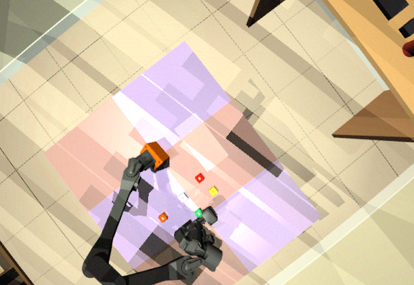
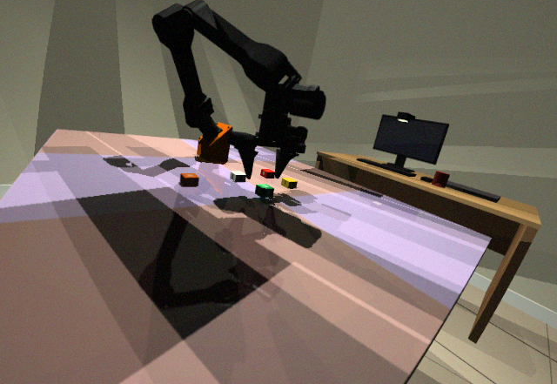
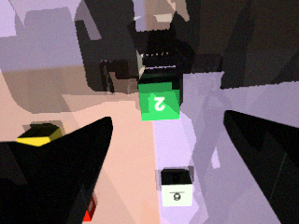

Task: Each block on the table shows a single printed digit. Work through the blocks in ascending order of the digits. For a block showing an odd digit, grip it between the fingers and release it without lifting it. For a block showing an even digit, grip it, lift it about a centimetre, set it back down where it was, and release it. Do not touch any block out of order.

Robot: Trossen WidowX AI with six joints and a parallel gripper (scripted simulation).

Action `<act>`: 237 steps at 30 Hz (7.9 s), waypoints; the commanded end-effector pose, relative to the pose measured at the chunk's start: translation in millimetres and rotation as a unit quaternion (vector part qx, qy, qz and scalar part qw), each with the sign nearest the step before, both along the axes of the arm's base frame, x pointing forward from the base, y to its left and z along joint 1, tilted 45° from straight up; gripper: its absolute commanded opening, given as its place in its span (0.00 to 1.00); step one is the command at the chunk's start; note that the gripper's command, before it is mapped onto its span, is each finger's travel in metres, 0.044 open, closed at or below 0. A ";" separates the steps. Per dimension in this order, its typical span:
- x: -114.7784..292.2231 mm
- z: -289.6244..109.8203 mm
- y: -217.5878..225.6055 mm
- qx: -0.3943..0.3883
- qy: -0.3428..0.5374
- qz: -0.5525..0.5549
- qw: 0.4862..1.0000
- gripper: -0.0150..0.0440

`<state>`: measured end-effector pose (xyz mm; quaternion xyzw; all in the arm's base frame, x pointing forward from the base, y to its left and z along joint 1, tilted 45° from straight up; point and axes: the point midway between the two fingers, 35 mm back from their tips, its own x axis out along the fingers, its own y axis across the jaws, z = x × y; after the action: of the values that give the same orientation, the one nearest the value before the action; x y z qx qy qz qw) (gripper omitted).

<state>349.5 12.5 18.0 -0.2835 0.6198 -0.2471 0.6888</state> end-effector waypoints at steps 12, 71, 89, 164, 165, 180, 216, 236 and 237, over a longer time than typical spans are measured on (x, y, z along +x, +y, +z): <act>0.3 -18.5 -18.1 -0.004 0.004 0.002 1.000 0.93; -0.3 -14.8 -14.4 -0.004 0.004 0.002 1.000 0.46; 0.4 -20.1 -19.8 -0.004 0.004 0.002 1.000 0.59; -102.2 2.2 -17.2 -0.003 0.007 0.002 1.000 0.93; -101.9 1.0 -18.3 -0.003 0.007 0.002 1.000 0.93; -99.9 -15.6 -35.2 -0.004 0.007 0.002 1.000 0.93; -100.2 -14.2 -34.0 -0.004 0.007 0.002 1.000 0.46; -101.2 -7.5 -27.3 -0.004 0.007 0.002 1.000 0.46; -101.2 -7.5 -27.3 -0.004 0.007 0.002 1.000 0.46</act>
<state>247.5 -15.7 9.8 -0.2920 0.6234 -0.2465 0.6822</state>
